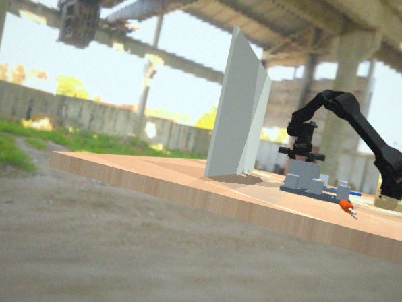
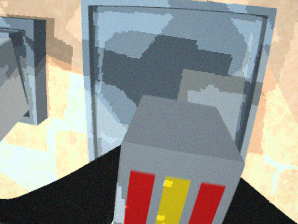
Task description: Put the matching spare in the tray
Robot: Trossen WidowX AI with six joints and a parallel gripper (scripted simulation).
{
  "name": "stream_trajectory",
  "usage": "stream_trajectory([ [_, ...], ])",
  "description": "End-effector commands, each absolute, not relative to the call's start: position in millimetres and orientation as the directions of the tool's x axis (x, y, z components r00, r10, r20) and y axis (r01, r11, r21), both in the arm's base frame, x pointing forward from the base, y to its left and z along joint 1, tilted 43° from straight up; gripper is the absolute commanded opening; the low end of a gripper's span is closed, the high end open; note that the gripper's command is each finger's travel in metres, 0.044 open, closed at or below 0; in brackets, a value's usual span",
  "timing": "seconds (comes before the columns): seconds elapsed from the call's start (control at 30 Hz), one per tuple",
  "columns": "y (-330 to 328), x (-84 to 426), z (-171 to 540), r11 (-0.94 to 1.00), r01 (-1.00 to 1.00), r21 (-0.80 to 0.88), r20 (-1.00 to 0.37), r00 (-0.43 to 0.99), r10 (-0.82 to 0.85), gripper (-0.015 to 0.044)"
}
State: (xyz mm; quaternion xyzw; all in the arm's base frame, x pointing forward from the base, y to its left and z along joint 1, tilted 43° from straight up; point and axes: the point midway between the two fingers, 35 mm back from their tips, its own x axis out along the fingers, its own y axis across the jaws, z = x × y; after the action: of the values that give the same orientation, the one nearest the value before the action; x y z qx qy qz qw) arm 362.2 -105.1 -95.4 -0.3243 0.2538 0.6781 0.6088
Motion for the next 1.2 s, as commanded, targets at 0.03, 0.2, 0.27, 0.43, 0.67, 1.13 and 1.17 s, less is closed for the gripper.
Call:
stream_trajectory([
  [0.03, -102.4, 362.0, -97.1, -0.124, -0.991, -0.052, -0.746, -0.044, 0.664, 0.0000],
  [0.2, -99.9, 361.3, -99.5, -0.124, -0.991, -0.052, -0.746, -0.044, 0.665, 0.0000],
  [0.27, -98.9, 361.0, -100.4, -0.124, -0.991, -0.052, -0.746, -0.044, 0.665, 0.0000],
  [0.43, -96.4, 360.2, -102.7, -0.124, -0.991, -0.052, -0.745, -0.044, 0.665, 0.0000],
  [0.67, -92.8, 359.1, -106.0, -0.124, -0.991, -0.052, -0.745, -0.044, 0.666, 0.0000],
  [1.13, -92.0, 358.3, -107.5, -0.130, -0.990, -0.051, -0.747, -0.049, 0.663, 0.0236],
  [1.17, -92.0, 358.3, -107.5, -0.130, -0.990, -0.051, -0.747, -0.049, 0.663, 0.0262],
])
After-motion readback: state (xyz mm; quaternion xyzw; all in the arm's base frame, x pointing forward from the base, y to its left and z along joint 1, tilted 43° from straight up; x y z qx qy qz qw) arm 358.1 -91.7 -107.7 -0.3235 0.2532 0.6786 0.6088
